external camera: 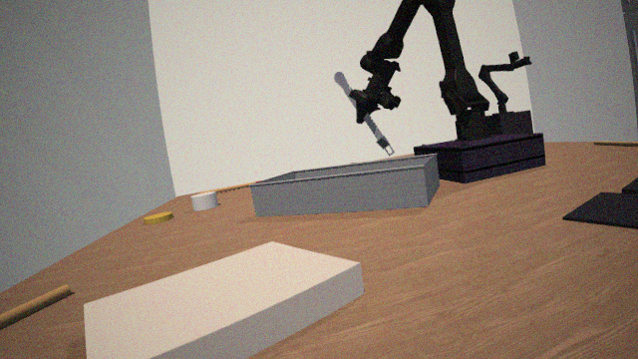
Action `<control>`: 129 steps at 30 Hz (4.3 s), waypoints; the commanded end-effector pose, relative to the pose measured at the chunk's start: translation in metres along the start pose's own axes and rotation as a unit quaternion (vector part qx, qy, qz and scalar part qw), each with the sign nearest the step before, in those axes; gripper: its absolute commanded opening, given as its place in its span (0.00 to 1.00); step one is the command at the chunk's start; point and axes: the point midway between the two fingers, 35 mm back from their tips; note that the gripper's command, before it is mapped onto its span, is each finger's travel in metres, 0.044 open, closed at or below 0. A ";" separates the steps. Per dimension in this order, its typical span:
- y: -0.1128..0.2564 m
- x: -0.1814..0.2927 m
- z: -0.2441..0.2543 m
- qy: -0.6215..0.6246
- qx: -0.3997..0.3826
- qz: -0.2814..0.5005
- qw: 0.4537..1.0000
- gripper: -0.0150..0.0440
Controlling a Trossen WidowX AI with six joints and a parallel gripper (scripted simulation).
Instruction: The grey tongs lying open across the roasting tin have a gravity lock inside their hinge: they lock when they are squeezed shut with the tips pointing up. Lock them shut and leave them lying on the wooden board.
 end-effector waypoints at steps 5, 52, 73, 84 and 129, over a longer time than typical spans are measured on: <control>0.009 0.003 0.000 0.005 0.016 0.070 0.997 0.00; 0.044 -0.031 -0.011 0.035 0.080 0.260 0.962 0.00; 0.043 -0.028 -0.010 0.034 0.076 0.254 0.964 0.00; 0.029 -0.012 -0.006 0.024 0.058 0.195 0.979 0.00; 0.004 -0.003 -0.013 0.010 -0.057 -0.194 0.979 0.00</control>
Point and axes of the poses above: the point midway between the two fingers, 35 mm back from their tips, its own y axis back along the fingers, its own z axis across the jaws, x = y × z, and after that the axes turned 15 degrees about -y, right-handed
